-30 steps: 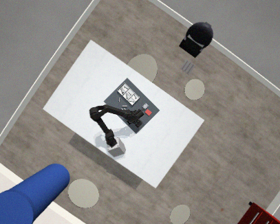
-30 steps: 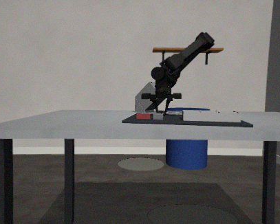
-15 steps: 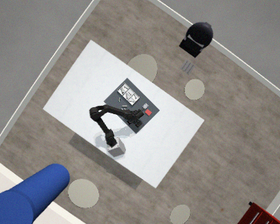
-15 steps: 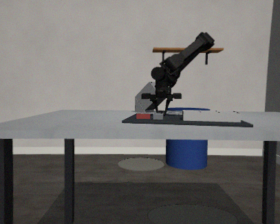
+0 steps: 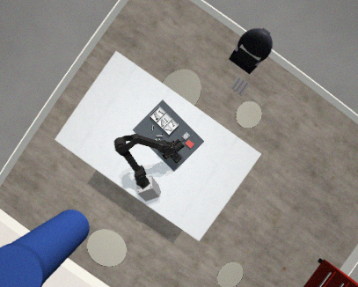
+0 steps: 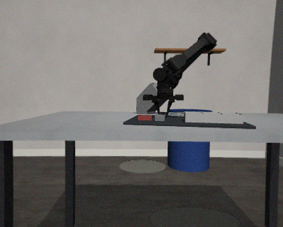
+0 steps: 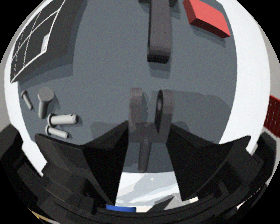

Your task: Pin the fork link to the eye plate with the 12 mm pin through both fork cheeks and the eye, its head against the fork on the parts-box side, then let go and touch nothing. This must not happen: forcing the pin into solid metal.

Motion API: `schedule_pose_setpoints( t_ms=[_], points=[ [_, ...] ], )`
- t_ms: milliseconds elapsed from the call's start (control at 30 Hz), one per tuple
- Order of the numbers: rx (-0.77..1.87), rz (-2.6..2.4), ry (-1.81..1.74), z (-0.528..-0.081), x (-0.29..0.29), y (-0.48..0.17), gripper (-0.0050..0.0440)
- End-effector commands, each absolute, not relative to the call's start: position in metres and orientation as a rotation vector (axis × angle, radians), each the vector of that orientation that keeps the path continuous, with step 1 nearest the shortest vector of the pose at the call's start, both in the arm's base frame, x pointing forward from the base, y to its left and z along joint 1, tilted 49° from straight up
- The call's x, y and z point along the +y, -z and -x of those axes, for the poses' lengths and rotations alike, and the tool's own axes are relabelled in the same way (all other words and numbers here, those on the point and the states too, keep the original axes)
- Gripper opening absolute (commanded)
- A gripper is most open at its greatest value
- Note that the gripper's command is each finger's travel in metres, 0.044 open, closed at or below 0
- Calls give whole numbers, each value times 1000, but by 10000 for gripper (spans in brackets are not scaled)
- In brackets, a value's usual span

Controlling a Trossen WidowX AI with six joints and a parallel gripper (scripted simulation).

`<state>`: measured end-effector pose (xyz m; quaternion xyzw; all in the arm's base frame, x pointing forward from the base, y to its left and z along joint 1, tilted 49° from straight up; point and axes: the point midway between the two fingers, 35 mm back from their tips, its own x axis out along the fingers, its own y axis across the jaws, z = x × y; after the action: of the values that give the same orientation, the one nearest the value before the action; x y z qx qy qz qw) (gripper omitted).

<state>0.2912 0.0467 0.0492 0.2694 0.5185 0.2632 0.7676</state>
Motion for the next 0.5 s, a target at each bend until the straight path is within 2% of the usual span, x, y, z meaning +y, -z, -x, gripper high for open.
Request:
schedule_pose_setpoints(
  t_ms=[0,467],
  points=[
    [1124,-575,-562,-295,45,-49,123],
    [1124,-575,-562,-299,44,-49,123]
  ],
)
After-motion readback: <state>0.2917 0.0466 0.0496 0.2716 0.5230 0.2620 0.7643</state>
